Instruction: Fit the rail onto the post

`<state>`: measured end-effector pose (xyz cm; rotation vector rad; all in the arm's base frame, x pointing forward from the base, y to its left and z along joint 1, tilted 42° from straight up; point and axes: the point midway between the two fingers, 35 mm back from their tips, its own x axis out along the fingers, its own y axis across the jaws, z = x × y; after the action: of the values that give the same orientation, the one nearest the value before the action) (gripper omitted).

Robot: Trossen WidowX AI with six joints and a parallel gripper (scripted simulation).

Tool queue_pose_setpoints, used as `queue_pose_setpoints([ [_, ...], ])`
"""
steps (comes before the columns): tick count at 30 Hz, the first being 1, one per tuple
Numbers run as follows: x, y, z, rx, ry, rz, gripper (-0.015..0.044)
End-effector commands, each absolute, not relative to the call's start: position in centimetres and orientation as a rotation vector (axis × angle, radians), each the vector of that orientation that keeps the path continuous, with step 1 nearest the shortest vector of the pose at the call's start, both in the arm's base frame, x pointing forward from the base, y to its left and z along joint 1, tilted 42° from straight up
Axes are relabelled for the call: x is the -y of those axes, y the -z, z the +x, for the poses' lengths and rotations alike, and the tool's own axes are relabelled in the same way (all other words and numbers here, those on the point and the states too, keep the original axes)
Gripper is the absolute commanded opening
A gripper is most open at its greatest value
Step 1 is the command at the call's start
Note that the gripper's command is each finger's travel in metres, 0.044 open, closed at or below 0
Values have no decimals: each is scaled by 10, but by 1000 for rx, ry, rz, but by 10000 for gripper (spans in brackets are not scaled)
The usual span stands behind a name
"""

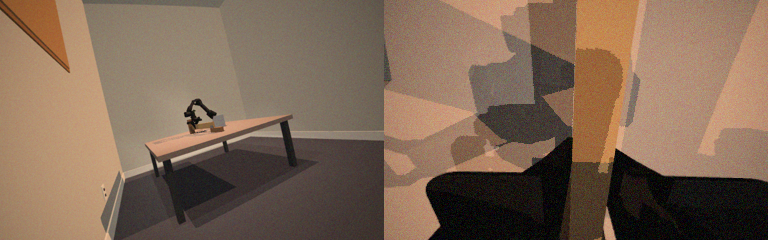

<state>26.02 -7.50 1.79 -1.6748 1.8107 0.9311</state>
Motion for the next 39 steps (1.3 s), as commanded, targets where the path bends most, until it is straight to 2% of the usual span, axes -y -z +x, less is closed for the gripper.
queue_pose_setpoints([
  [1,77,-23,263,-1812,-919,-1690,0],
  [39,82,-26,264,-1812,-919,-1690,0],
])
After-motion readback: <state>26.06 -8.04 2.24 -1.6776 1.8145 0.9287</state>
